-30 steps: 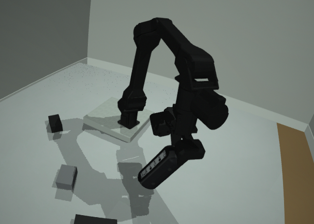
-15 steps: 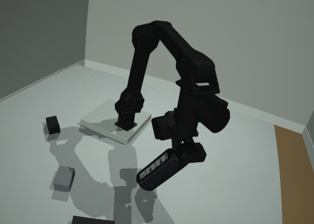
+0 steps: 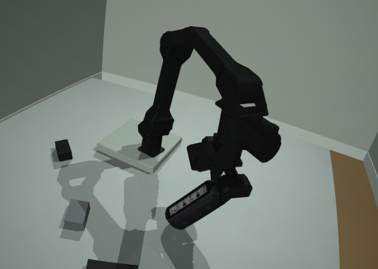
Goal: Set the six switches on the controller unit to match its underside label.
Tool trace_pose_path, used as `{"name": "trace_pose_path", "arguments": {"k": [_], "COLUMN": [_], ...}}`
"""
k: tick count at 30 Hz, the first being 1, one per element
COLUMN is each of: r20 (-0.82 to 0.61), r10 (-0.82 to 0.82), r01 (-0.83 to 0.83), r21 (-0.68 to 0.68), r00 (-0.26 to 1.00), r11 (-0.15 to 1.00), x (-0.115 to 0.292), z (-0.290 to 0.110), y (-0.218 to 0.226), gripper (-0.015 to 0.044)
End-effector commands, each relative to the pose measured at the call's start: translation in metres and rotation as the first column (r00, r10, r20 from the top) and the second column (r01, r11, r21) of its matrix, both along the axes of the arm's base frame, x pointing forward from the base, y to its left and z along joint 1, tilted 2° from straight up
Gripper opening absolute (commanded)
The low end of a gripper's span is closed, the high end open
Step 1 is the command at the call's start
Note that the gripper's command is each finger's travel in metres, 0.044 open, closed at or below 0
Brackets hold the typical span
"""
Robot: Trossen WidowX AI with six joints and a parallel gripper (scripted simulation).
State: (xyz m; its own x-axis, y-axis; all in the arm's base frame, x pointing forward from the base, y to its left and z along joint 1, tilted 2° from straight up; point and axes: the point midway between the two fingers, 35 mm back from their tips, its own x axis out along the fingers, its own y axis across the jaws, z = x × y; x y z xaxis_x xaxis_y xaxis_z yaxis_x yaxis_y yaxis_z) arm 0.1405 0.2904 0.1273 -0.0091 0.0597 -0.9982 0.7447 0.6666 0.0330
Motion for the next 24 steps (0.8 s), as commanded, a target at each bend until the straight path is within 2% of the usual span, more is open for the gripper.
{"name": "trace_pose_path", "arguments": {"k": [1, 24], "r20": [-0.007, -0.008], "r10": [-0.007, -0.007], "r01": [0.006, 0.006], "r21": [-0.018, -0.017], "r00": [1.000, 1.000], "r11": [1.000, 1.000], "x": [-0.001, -0.010], "z": [-0.008, -0.020], "y": [-0.001, 0.010], "gripper": [0.0338, 0.0338]}}
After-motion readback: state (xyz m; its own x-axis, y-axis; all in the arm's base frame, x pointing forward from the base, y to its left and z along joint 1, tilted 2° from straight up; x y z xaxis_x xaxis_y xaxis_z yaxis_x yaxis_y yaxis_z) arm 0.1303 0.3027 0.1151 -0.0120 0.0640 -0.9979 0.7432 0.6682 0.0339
